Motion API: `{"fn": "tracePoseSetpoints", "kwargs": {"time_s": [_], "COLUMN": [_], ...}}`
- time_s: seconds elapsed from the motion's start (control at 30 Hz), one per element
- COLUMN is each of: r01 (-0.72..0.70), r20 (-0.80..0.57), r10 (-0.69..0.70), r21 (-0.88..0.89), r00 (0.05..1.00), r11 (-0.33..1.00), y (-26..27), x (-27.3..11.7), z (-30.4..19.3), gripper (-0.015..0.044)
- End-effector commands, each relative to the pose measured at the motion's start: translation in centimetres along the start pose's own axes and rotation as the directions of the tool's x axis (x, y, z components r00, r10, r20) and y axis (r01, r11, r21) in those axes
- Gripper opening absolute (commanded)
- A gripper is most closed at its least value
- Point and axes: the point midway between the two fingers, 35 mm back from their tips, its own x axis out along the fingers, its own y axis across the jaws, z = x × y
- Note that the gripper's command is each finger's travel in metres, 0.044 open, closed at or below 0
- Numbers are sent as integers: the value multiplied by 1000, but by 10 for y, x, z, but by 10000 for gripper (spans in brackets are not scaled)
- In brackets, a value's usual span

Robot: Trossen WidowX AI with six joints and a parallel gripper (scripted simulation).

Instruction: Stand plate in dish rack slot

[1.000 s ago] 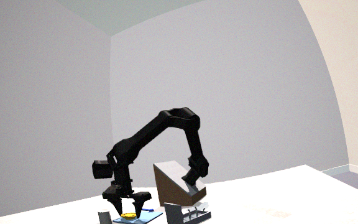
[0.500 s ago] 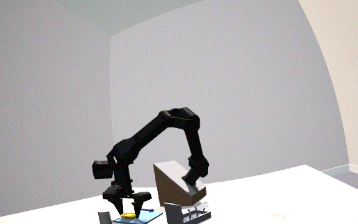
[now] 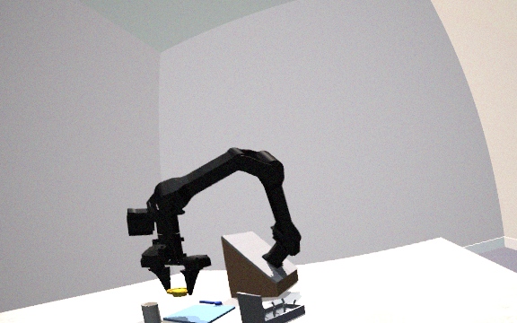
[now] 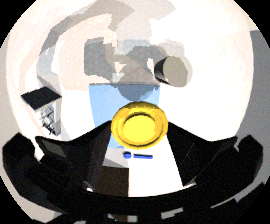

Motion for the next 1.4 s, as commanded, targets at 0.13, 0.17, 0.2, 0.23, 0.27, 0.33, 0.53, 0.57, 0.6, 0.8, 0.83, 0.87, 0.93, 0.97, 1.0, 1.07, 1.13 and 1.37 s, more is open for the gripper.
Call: {"fn": "tracePoseSetpoints", "kwargs": {"time_s": [0.13, 0.17, 0.2, 0.23, 0.27, 0.33, 0.53, 0.57, 0.6, 0.8, 0.83, 0.87, 0.93, 0.97, 1.0, 1.07, 1.13, 1.37], "r01": [13, 13, 13, 13, 13, 12, 10, 10, 10, 6, 6, 6, 7, 8, 9, 12, 14, 17], "r20": [8, 8, 8, 7, 7, 6, 4, 4, 3, 2, 2, 2, 2, 2, 2, 3, 4, 6], "r10": [-13, -13, -13, -13, -13, -12, -10, -10, -10, -6, -6, -6, -7, -8, -10, -12, -15, -22], "r21": [-12, -12, -11, -11, -11, -11, -10, -10, -10, -9, -9, -9, 14, 43, 77, 146, 214, 442], "r00": [1000, 1000, 1000, 1000, 1000, 1000, 1000, 1000, 1000, 1000, 1000, 1000, 1000, 1000, 1000, 1000, 1000, 1000], "r11": [1000, 1000, 1000, 1000, 1000, 1000, 1000, 1000, 1000, 1000, 1000, 1000, 1000, 999, 997, 989, 977, 897], "y": [-2, -2, -2, -2, -2, -3, -3, -3, -3, -1, 0, 0, 3, 8, 13, 24, 35, 72], "x": [-43, -47, -51, -55, -59, -67, -88, -92, -95, -114, -116, -116, -117, -118, -119, -121, -123, -128], "z": [5, 5, 6, 6, 6, 6, 6, 6, 6, 5, 5, 5, 6, 6, 6, 6, 6, 4], "gripper": [0, 0, 0, 0, 0, 0, 0, 0, 0, 0, 0, 0, 0, 0, 0, 0, 0, 0]}}
